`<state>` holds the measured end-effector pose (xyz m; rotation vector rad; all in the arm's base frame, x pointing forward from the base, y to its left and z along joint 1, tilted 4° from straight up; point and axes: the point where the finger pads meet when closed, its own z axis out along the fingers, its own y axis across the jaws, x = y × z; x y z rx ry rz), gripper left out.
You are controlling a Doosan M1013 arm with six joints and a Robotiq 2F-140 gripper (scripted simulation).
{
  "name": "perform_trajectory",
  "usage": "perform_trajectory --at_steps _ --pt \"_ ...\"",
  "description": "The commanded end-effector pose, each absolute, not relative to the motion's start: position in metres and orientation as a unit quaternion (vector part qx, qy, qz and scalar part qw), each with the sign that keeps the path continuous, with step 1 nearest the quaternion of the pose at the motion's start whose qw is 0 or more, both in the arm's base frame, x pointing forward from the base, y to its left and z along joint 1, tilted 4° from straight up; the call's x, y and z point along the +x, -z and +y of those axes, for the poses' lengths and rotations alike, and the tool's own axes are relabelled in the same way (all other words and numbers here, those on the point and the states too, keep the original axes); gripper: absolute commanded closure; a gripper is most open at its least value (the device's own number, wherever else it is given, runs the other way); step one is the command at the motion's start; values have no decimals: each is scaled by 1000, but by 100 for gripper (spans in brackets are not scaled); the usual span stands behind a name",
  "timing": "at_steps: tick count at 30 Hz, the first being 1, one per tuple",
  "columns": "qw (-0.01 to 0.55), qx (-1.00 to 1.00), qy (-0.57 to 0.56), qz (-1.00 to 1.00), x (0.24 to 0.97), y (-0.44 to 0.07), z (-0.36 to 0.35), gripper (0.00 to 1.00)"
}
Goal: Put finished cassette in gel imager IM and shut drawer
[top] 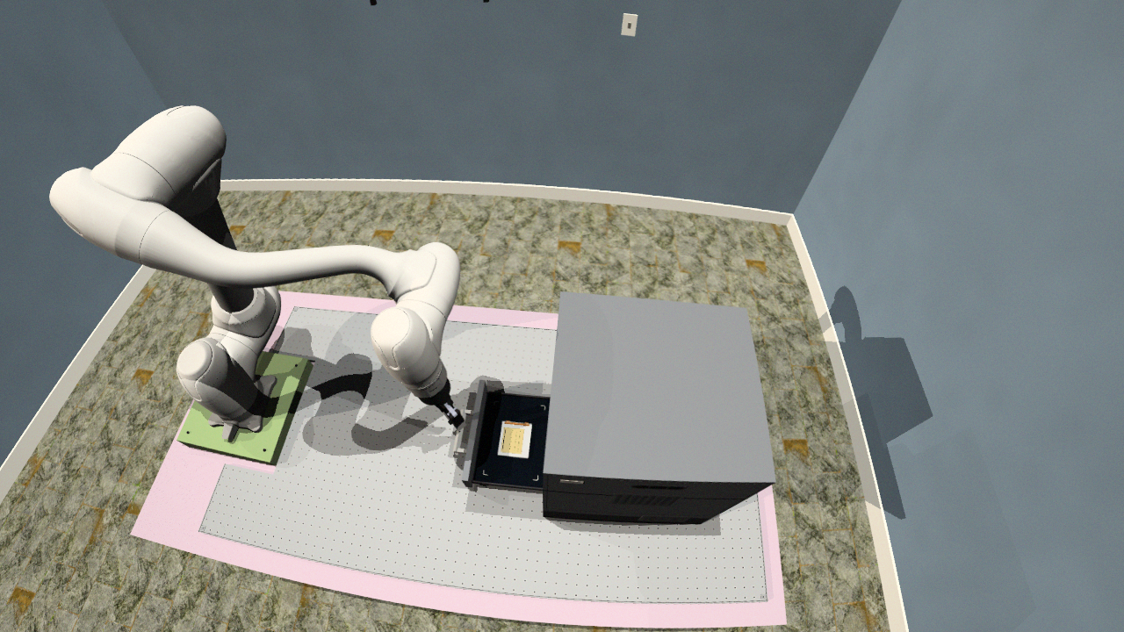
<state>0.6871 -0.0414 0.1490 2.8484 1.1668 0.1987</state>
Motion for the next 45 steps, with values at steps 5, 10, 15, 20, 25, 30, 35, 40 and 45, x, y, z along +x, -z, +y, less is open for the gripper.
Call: perform_trajectory --at_steps 5,10,15,20,25,30,35,40,45 --pt "29 870 -47 490 687 -149 -41 73" --pt "30 827 -35 560 687 -149 -41 73" --pt "30 799 -27 600 687 -149 -41 73" --pt "31 747 -15 664 687 -149 -41 73" --pt "31 732 -11 681 687 -149 -41 73" --pt "31 732 -11 681 687 -149 -41 73" --pt "31 732 -11 681 687 -149 -41 73" --pt "31 732 -11 681 687 -142 -42 73" --pt "31 732 -11 681 688 -136 -42 73"
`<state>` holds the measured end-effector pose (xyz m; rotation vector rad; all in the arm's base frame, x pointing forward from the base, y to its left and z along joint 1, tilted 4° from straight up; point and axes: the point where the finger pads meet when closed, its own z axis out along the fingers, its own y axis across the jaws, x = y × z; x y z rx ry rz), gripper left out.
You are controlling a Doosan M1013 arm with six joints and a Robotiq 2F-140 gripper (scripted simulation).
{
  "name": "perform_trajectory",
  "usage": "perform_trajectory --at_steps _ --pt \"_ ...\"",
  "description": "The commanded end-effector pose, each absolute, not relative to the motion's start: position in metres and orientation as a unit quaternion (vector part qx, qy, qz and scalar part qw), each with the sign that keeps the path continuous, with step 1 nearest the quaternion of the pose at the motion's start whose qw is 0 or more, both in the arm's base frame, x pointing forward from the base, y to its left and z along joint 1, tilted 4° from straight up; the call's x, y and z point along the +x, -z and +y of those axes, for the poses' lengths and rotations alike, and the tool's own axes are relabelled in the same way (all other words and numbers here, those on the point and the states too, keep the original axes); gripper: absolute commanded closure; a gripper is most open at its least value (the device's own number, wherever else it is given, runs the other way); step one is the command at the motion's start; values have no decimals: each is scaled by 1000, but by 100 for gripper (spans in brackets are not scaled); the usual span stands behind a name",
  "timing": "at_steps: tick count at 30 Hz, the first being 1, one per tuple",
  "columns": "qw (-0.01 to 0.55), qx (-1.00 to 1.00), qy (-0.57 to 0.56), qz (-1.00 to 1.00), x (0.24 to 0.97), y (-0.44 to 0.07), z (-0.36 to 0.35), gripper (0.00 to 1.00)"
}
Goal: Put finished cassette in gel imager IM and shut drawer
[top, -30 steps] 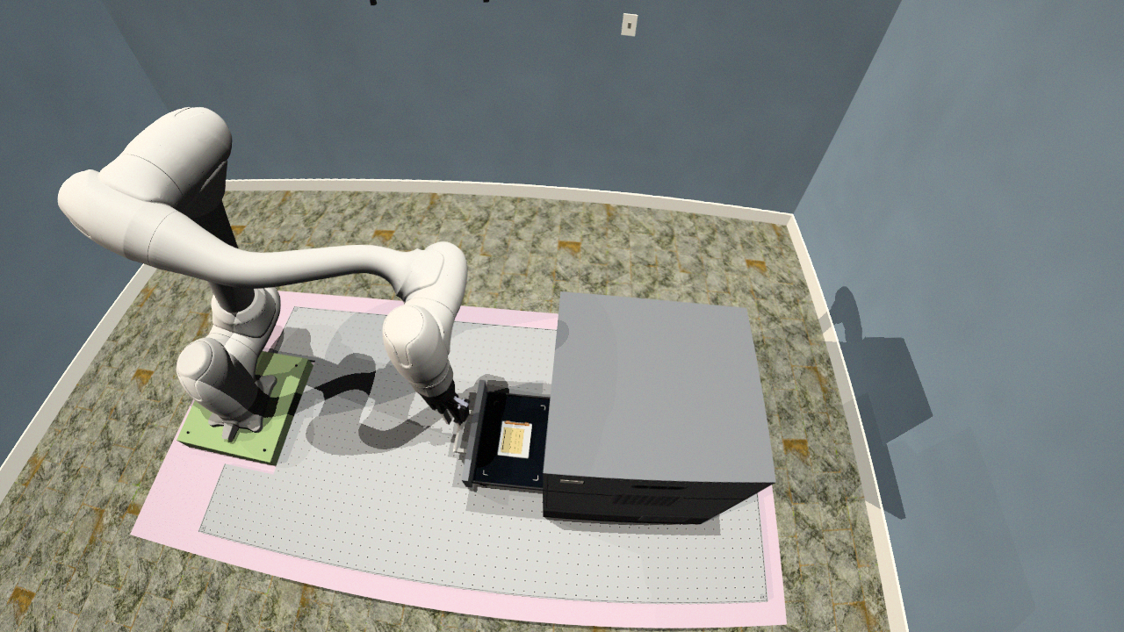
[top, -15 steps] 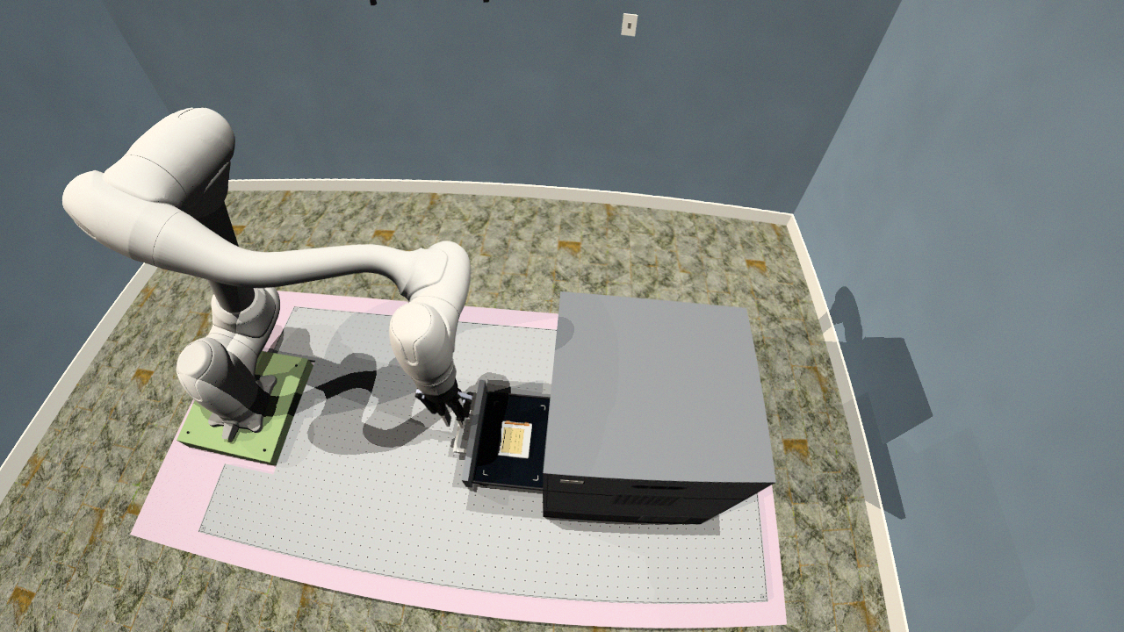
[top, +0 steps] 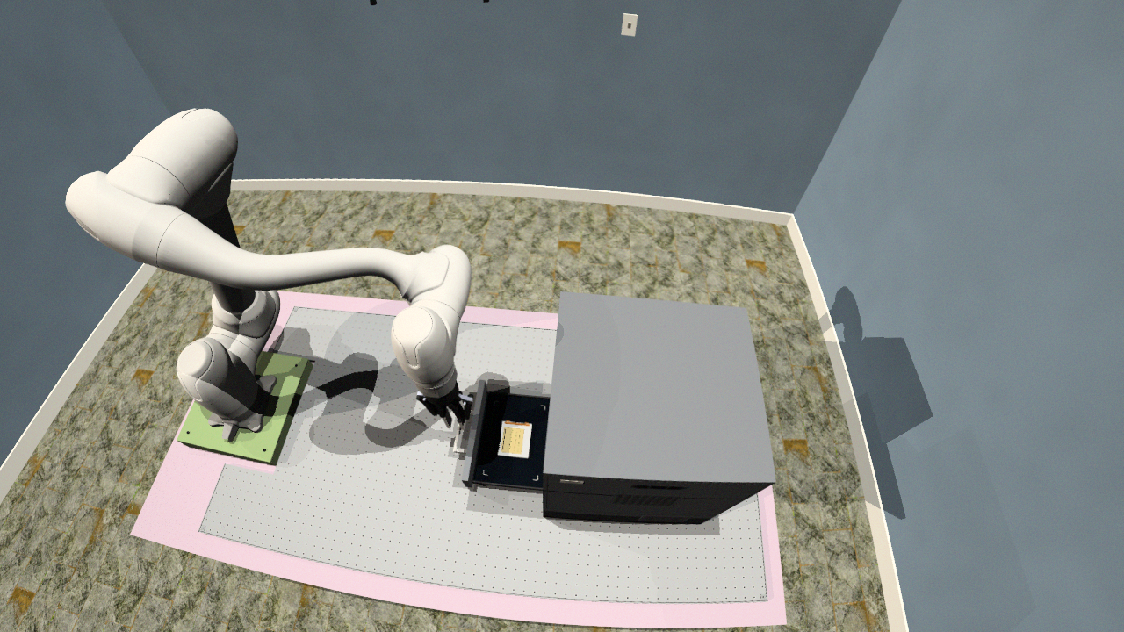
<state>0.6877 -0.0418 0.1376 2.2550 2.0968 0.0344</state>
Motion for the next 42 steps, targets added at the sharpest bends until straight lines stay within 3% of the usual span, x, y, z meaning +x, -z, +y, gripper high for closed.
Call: perform_trajectory --at_steps 1,42 --pt "31 732 -11 681 688 -136 -42 73" --pt "31 732 -11 681 691 -88 -43 73"
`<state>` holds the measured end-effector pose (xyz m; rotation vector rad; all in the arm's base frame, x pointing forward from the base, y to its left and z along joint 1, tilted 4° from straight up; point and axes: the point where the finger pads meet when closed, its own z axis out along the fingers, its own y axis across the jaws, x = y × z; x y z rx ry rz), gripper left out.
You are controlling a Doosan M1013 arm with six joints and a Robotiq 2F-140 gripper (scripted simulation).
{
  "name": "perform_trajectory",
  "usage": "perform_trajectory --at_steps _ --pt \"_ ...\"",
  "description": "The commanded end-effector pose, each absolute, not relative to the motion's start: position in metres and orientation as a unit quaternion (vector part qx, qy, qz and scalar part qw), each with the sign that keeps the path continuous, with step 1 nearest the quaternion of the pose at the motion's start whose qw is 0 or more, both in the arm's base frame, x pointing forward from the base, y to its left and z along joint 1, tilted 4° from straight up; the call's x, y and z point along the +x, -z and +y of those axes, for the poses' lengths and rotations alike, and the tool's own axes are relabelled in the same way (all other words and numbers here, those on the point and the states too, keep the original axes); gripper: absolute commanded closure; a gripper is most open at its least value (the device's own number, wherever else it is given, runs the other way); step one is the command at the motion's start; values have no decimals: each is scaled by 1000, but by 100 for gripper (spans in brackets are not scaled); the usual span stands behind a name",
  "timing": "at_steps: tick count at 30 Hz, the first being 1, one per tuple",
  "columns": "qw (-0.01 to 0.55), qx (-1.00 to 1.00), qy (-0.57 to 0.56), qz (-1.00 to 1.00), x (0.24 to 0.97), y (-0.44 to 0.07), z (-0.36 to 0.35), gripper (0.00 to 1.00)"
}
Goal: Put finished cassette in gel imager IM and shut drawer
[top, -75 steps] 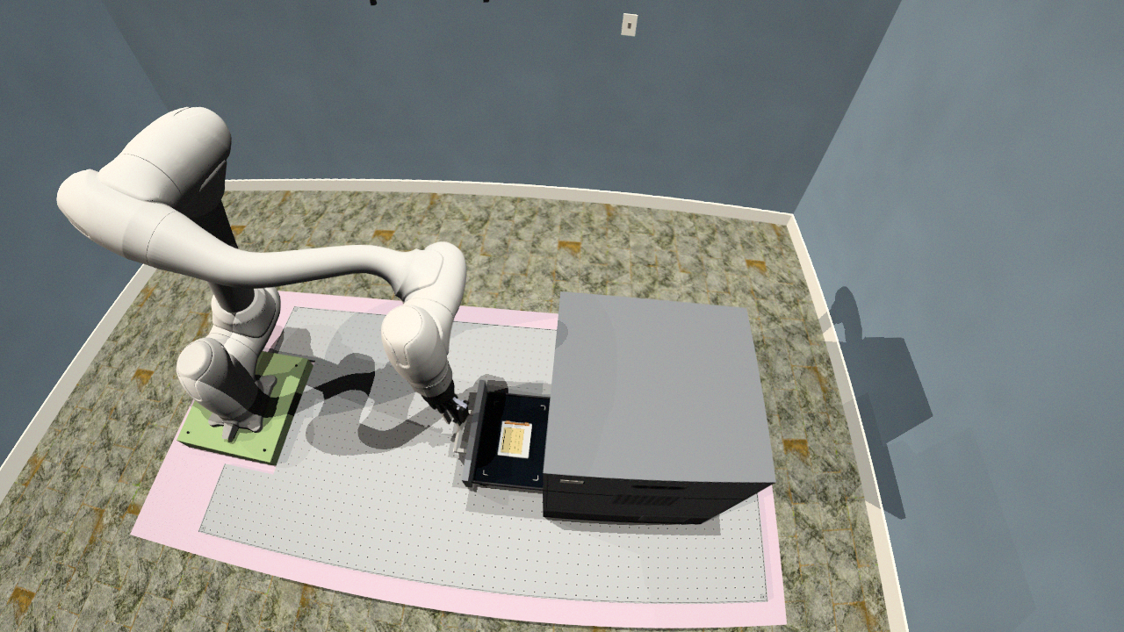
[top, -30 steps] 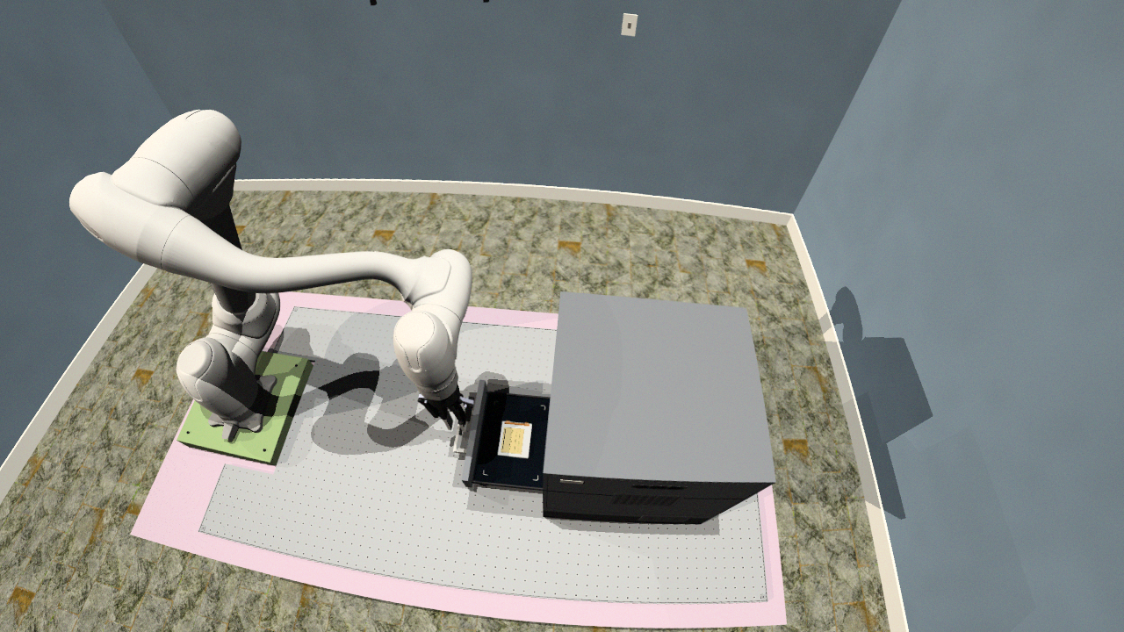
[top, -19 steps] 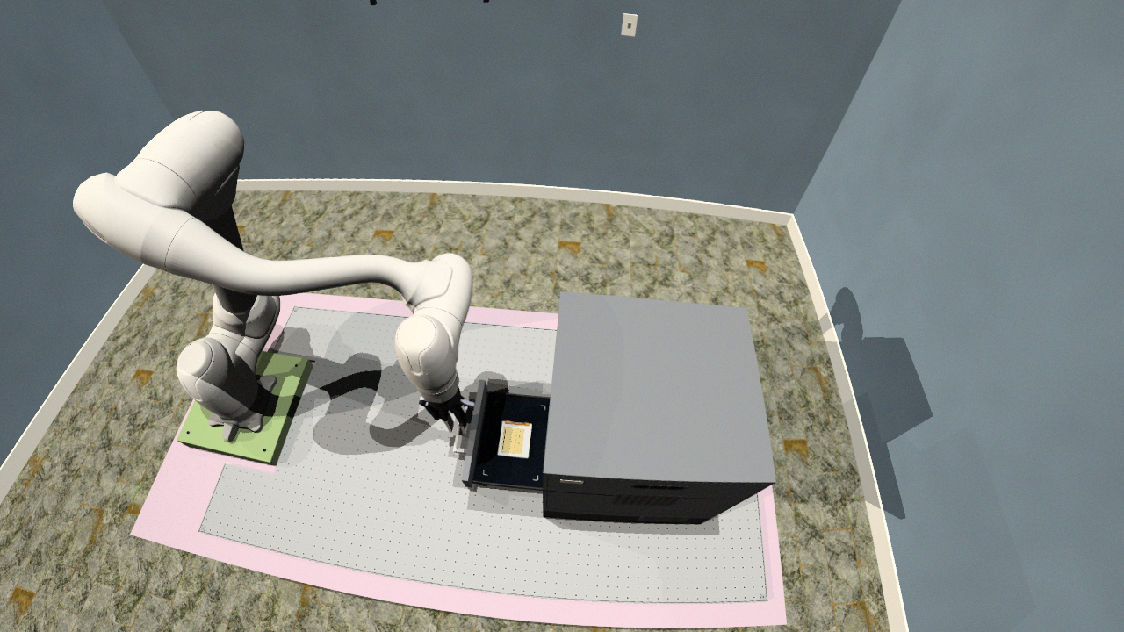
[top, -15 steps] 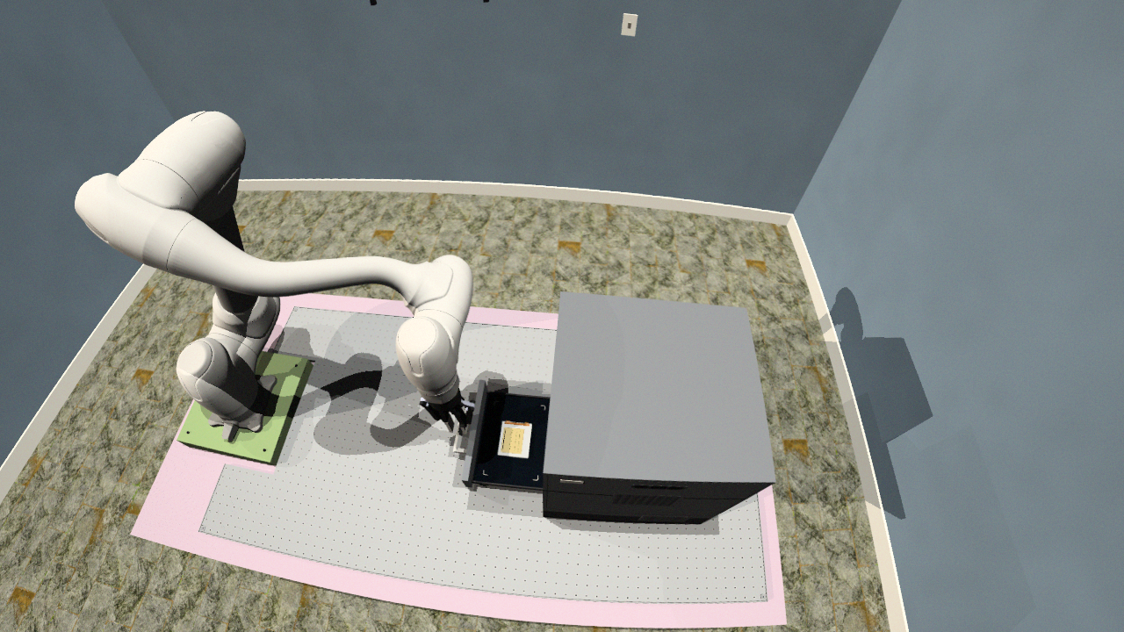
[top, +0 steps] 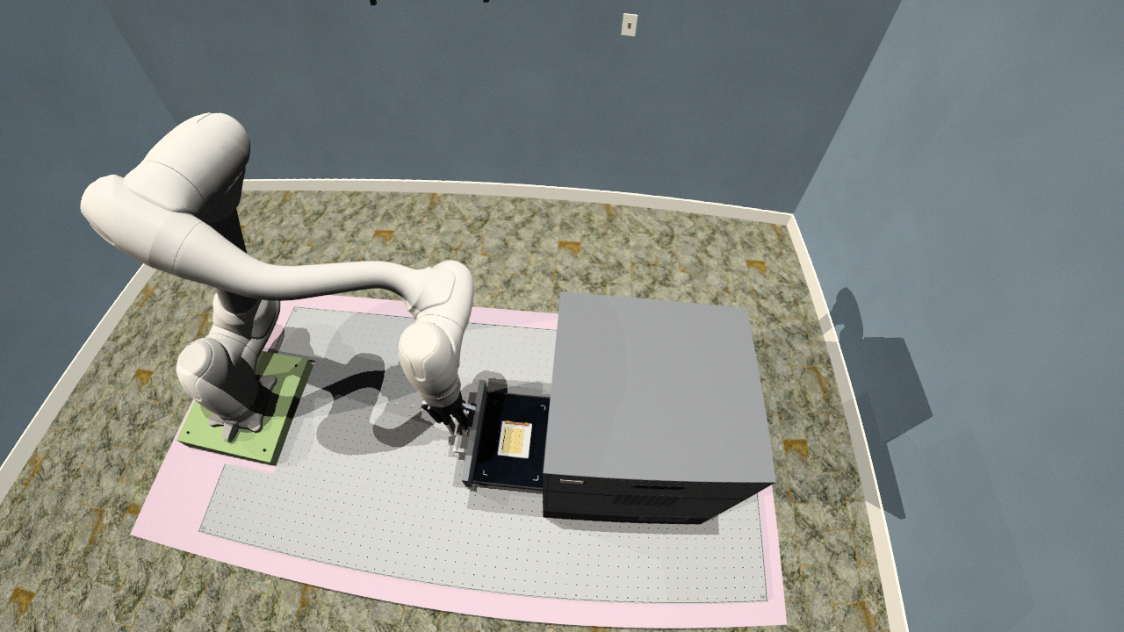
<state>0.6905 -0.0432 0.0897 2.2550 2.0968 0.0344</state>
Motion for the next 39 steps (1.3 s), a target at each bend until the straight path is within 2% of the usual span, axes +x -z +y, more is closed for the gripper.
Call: perform_trajectory --at_steps 1,16,17,39 --pt "31 732 -11 681 691 -87 -43 73" --pt "31 732 -11 681 691 -79 -44 73" --pt "31 732 -11 681 691 -79 -44 90" --pt "31 732 -11 681 691 -79 -44 90"
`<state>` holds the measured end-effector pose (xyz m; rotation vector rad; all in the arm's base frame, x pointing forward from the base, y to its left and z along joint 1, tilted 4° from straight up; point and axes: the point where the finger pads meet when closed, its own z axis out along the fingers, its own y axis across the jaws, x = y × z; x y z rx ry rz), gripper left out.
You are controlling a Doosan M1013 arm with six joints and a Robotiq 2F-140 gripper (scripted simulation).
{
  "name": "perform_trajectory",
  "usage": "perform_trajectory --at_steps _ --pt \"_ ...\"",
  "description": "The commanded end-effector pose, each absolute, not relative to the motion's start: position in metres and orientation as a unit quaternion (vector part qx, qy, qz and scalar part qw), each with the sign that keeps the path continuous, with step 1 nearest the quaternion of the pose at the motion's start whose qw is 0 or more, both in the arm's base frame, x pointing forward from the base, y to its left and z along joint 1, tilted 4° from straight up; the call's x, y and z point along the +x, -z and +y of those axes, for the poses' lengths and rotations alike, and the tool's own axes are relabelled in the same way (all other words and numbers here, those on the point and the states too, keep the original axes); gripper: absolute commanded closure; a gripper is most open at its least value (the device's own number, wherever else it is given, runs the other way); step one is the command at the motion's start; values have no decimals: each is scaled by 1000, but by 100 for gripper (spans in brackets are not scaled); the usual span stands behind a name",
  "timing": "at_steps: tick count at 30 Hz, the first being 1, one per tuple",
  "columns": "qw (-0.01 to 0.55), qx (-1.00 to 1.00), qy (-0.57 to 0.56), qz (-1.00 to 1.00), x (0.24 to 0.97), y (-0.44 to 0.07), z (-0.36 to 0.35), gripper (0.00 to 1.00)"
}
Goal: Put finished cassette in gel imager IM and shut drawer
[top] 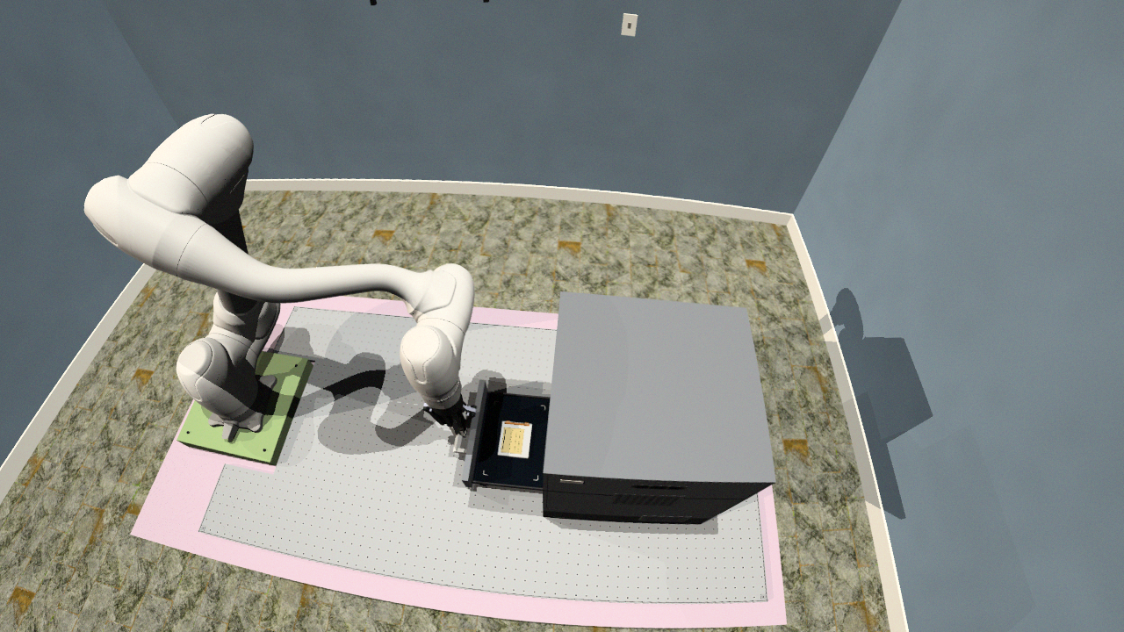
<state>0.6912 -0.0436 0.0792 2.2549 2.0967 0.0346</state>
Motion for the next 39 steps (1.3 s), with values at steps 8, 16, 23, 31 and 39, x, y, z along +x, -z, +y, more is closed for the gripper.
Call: perform_trajectory --at_steps 8,16,23,31,39 --pt "39 732 -19 680 694 -79 -44 90" --pt "39 732 -19 680 704 -80 -44 90" --pt "39 732 -19 680 711 -80 -45 90" --pt "39 732 -19 680 722 -81 -46 90" --pt "39 732 -19 680 731 -82 -46 90"
